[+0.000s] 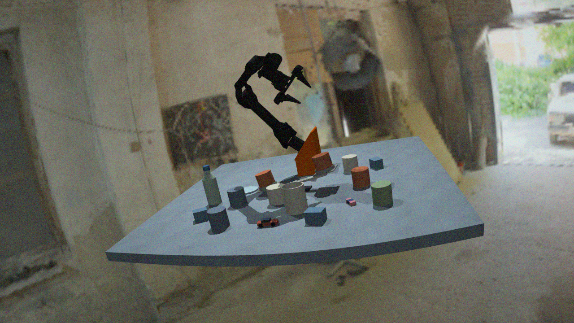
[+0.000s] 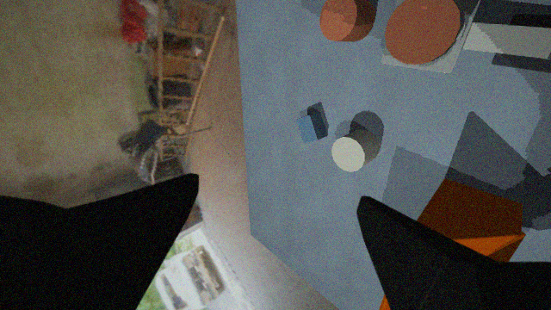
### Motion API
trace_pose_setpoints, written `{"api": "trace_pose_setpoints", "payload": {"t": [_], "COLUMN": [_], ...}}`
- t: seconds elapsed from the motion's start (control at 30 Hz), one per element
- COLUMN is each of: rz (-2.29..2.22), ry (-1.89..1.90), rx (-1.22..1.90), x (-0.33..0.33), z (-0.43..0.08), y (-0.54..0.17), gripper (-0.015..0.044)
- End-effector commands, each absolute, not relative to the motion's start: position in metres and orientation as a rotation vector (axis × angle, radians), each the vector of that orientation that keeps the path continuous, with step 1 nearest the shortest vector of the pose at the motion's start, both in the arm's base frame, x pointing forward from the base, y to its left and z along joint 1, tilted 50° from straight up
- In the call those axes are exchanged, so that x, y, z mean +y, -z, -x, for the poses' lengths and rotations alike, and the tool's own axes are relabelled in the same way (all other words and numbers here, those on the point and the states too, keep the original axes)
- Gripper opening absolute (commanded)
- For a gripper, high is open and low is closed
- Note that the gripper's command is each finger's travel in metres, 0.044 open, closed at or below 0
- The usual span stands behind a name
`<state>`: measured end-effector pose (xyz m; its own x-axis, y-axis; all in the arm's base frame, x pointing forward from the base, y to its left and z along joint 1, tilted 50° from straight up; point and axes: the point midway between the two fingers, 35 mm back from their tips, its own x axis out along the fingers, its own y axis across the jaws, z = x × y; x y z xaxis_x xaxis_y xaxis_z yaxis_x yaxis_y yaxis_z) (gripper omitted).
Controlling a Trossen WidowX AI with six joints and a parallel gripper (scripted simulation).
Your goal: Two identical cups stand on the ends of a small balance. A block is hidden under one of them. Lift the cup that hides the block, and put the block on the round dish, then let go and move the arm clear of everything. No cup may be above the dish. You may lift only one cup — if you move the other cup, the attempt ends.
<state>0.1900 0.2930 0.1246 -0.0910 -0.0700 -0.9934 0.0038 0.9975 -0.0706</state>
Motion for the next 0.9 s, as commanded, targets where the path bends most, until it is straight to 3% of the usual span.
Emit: {"api": "trace_pose_setpoints", "payload": {"t": [0.0,0.87], "rz": [0.054,0.601], "ry": [0.065,0.343], "rx": [1.658,1.057], "x": [0.292,0.191], "z": [-0.190,-0.161], "y": [-0.124,-0.070], "gripper": [0.0426,0.0440]}}
